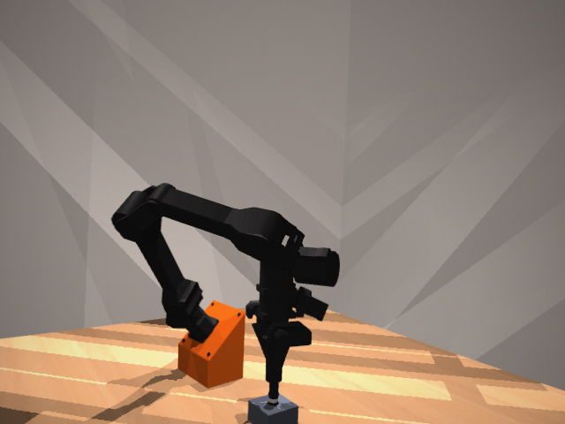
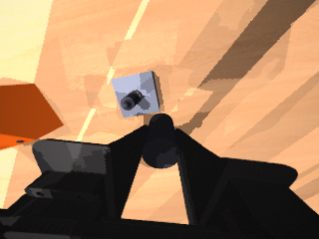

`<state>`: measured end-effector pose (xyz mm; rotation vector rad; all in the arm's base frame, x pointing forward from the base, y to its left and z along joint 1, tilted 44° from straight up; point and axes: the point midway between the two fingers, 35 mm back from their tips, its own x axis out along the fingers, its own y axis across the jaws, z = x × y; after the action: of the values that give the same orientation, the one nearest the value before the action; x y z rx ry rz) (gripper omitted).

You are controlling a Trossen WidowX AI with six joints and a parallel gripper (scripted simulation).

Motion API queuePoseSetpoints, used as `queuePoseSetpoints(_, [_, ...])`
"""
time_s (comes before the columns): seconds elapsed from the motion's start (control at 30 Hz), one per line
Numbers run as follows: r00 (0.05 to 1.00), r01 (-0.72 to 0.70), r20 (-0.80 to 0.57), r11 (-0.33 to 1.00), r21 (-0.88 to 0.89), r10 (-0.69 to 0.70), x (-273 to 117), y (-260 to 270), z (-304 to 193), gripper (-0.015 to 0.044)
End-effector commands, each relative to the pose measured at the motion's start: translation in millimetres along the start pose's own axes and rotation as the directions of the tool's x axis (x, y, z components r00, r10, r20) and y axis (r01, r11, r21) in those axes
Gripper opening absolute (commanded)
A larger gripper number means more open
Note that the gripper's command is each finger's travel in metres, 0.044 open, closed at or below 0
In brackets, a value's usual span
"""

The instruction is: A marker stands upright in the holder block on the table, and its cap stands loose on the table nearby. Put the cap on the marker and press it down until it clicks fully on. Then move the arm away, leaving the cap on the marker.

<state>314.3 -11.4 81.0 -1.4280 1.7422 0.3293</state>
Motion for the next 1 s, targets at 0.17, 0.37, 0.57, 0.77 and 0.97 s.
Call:
queuePoseSetpoints(0.17, [1.0, -0.004, -0.011, 1.0, 0.0, 0.004, -11.0, 33.6, 14.1, 0.0])
queuePoseSetpoints(0.37, [1.0, -0.002, -0.017, 1.0, 0.001, 0.002, -14.7, 45.0, 17.5, 0.0])
queuePoseSetpoints(0.57, [1.0, -0.002, -0.017, 1.0, 0.001, 0.002, -9.8, 45.0, 17.2, 0.0])
queuePoseSetpoints(0.77, [1.0, -0.002, -0.017, 1.0, 0.001, 0.002, -6.2, 44.8, 17.4, 0.0])
queuePoseSetpoints(0.97, [1.0, -0.002, -0.017, 1.0, 0.001, 0.002, 3.4, 44.3, 17.8, 0.0])
